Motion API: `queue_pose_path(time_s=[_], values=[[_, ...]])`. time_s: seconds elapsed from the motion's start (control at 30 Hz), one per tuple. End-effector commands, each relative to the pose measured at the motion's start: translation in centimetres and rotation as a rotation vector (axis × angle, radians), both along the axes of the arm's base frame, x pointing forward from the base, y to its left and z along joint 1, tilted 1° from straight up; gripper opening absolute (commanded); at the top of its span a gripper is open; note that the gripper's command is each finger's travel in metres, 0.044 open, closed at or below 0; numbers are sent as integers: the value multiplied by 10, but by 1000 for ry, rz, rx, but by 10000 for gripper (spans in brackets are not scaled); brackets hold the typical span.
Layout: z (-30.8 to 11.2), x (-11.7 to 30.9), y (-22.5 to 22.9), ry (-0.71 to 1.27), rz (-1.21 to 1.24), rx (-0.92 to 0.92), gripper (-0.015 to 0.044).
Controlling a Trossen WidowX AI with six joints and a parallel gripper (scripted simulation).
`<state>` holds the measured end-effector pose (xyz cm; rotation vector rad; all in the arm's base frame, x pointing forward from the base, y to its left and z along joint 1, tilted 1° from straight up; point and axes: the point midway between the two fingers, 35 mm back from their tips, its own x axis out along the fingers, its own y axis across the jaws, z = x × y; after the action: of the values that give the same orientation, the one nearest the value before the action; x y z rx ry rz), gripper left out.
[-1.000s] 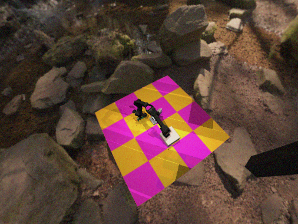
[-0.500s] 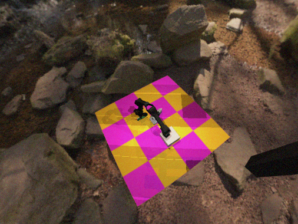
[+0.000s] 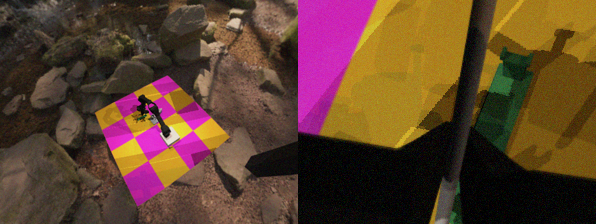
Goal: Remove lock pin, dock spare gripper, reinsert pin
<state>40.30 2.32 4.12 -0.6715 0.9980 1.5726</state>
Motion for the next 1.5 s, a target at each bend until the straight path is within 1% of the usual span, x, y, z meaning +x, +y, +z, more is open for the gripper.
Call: queue_pose_path(time_s=[0.0,0.27,1.47], values=[[14,2,-8,10,-65,4,0],[12,2,-8,13,-67,4,0],[-37,4,-8,7,-73,-7,0]])
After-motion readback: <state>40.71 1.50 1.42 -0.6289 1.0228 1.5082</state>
